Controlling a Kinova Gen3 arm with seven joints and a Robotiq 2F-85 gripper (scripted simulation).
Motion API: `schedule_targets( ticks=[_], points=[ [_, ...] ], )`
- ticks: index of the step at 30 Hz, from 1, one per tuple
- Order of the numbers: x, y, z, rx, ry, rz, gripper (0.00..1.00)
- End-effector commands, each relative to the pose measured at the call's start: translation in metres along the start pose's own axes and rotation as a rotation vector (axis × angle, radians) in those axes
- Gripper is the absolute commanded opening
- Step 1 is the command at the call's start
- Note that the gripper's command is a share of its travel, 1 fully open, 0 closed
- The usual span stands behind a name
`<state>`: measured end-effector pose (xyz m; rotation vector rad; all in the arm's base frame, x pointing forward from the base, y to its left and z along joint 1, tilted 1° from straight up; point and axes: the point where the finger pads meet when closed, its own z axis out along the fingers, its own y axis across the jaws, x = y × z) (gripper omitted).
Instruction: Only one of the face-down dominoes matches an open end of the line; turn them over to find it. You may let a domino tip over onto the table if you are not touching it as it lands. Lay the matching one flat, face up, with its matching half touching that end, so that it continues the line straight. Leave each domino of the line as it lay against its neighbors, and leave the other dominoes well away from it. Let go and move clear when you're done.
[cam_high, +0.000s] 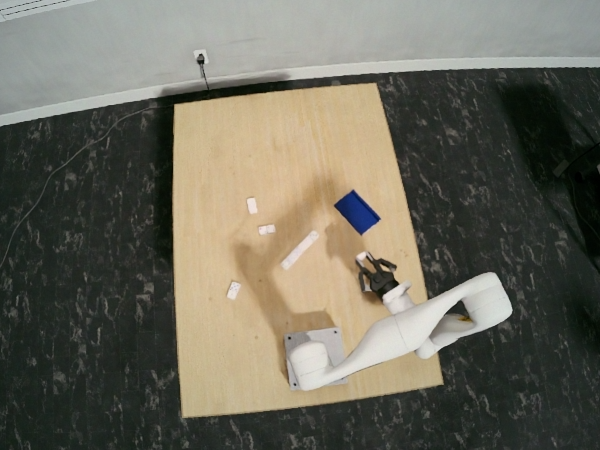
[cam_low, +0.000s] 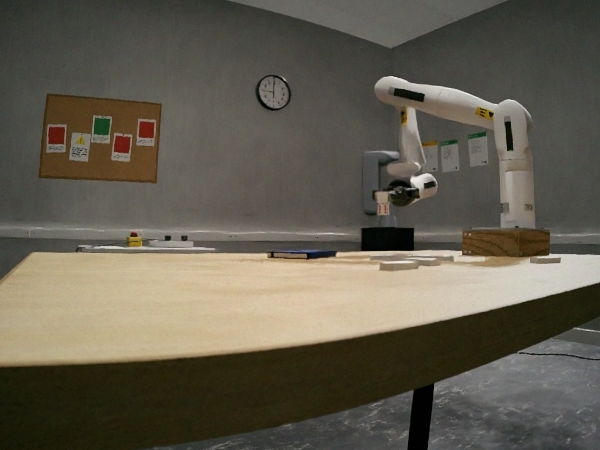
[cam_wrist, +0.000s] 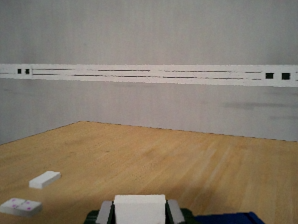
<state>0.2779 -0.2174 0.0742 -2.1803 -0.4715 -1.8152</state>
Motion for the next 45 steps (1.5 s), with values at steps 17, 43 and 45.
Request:
schedule_targets(
  ticks=[17,43,45],
  points=[
    [-0.005,0.000,0.001,-0.001,0.001,-0.001,0.31],
    [-0.057,0.000,0.011,-0.001,0.001,-0.001,0.31],
    [-0.063,0.000,0.012,-0.001,0.001,-0.001,0.31]
  ],
)
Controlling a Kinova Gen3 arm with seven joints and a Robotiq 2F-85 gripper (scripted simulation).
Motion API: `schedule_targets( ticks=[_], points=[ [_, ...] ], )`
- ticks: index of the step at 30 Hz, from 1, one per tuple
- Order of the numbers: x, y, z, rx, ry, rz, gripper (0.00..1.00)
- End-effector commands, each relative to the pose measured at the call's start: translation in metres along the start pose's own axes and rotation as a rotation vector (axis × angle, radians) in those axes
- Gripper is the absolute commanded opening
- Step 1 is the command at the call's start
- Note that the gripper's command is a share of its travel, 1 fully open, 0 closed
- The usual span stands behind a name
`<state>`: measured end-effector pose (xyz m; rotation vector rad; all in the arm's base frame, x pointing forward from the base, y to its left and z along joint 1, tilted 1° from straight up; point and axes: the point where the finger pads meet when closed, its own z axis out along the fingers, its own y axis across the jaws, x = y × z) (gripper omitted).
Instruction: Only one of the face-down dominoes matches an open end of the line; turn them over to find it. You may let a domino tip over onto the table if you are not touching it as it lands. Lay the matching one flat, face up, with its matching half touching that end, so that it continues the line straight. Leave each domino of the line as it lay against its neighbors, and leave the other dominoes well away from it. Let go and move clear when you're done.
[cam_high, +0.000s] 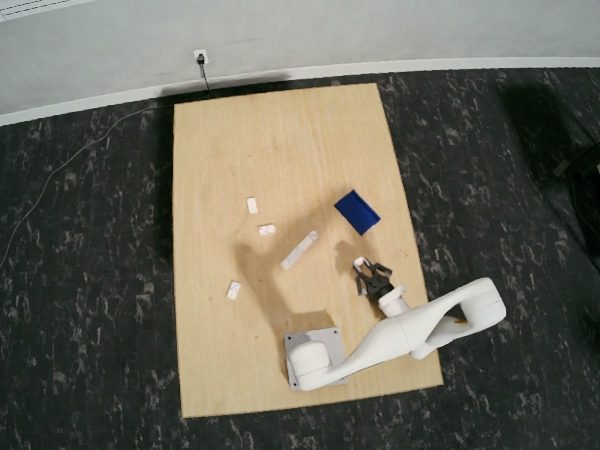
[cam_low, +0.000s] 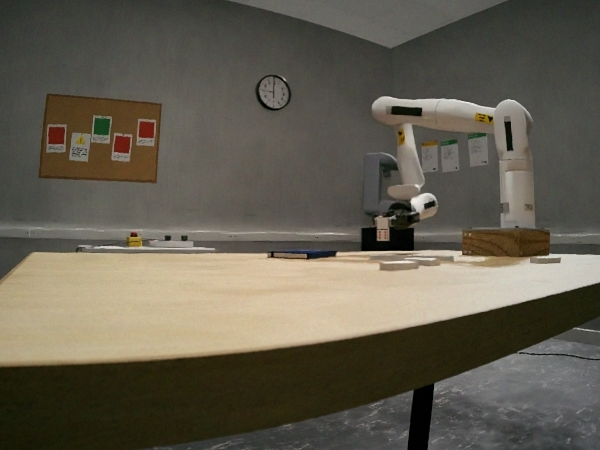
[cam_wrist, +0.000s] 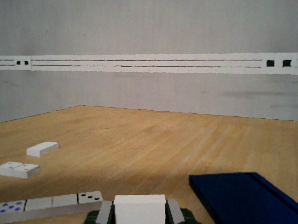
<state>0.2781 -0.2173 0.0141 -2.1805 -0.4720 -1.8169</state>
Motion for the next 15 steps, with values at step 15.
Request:
schedule_targets(
  ticks=[15],
  points=[
    [-0.031,0.000,0.006,0.000,0.000,0.000,0.31]
  ],
)
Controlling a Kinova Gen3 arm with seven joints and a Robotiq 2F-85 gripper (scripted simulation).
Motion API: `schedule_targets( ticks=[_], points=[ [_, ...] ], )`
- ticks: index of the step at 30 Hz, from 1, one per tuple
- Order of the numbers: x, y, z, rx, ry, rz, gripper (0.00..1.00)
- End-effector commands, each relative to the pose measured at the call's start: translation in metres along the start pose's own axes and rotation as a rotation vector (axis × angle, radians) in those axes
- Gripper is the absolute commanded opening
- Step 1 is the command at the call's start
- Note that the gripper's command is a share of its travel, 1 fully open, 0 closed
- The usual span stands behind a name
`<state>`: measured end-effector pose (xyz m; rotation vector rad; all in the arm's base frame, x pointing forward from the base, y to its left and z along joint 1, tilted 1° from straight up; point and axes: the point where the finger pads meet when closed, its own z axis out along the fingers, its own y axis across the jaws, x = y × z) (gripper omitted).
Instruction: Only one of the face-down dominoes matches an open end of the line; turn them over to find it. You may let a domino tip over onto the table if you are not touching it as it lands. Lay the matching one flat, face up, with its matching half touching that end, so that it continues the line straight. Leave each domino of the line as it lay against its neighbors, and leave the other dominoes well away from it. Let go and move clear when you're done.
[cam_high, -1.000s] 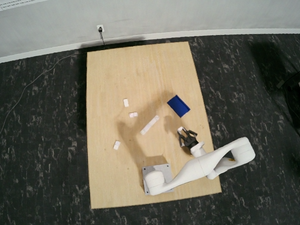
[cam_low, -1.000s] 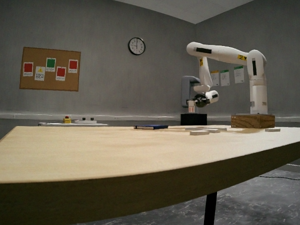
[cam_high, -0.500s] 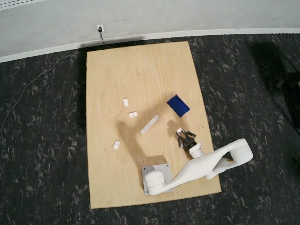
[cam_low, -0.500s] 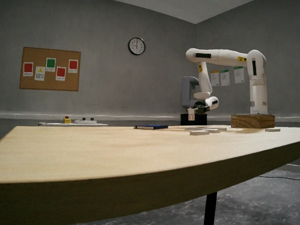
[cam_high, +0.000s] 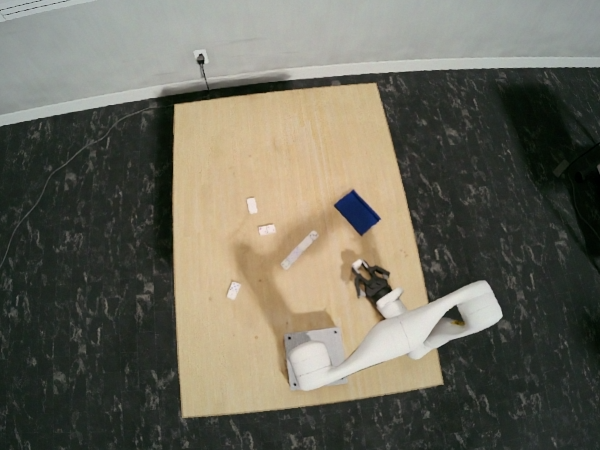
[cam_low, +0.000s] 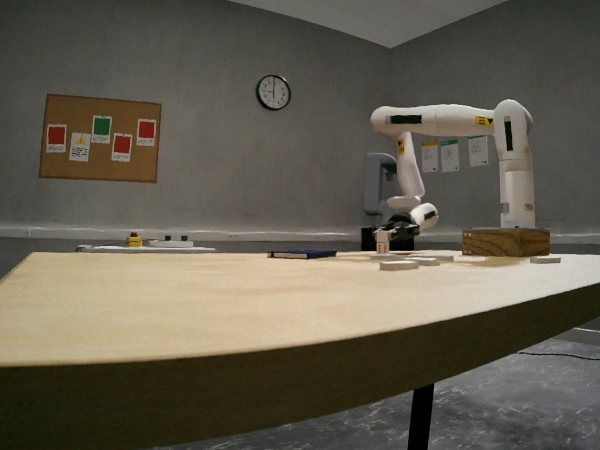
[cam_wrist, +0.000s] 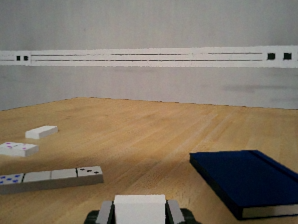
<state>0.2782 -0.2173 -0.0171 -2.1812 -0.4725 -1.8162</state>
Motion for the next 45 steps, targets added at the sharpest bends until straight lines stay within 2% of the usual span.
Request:
schedule_targets(
  ticks=[1,31,32,45],
  points=[
    [-0.0011,0.0001,0.0003,0.000,0.001,0.000,0.31],
    [-0.0046,0.0000,0.0010,0.000,0.001,0.000,0.31],
    [-0.0046,0.0000,0.0010,0.000,0.001,0.000,0.49],
    [-0.0046,0.0000,0.0010,0.000,0.001,0.000,0.49]
  ],
)
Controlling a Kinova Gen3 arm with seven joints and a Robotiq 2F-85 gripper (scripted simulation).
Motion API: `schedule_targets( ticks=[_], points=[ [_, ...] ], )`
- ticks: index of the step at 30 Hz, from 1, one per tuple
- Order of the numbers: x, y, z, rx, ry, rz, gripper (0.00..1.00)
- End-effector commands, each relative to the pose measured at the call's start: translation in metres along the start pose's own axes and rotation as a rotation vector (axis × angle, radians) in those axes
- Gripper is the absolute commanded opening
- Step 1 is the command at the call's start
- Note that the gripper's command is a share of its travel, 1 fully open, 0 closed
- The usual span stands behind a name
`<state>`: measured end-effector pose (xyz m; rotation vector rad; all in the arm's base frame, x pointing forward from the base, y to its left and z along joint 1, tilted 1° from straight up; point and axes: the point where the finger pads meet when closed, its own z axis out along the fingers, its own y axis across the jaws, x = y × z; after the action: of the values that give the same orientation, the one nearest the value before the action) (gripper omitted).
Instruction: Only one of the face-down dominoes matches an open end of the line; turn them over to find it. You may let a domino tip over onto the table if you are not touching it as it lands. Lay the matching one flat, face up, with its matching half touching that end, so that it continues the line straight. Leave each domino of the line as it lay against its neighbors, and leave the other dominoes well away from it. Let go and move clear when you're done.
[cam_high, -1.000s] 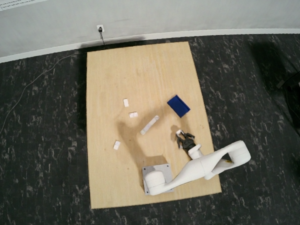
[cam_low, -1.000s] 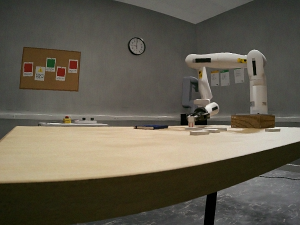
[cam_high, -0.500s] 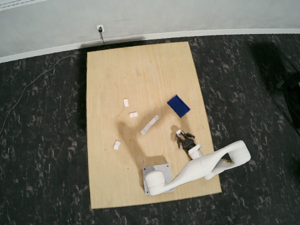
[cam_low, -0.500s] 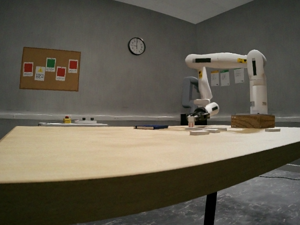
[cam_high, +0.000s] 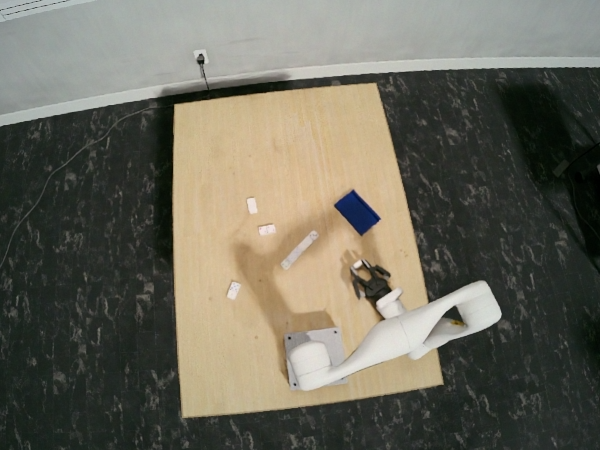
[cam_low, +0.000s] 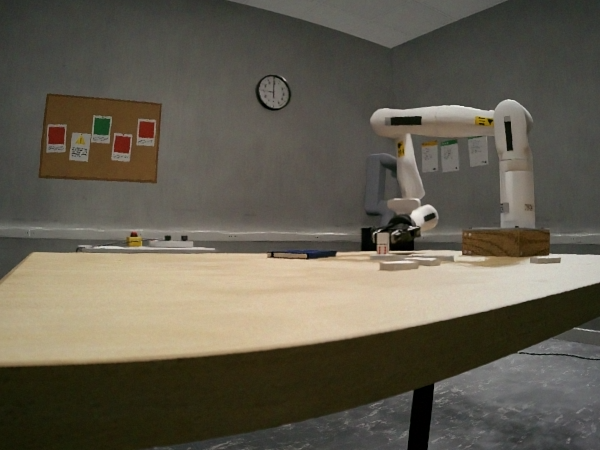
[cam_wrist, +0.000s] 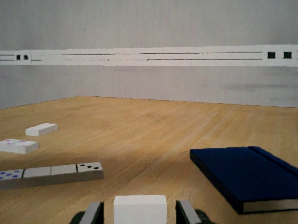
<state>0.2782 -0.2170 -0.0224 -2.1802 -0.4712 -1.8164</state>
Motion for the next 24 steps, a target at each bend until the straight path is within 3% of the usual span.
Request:
schedule_targets(
  ticks=[1,24],
  points=[
    [0.0006,0.0003,-0.0001,0.000,0.000,-0.001,0.49],
    [0.0054,0.0003,-0.0083,0.000,0.000,-0.001,0.49]
  ],
)
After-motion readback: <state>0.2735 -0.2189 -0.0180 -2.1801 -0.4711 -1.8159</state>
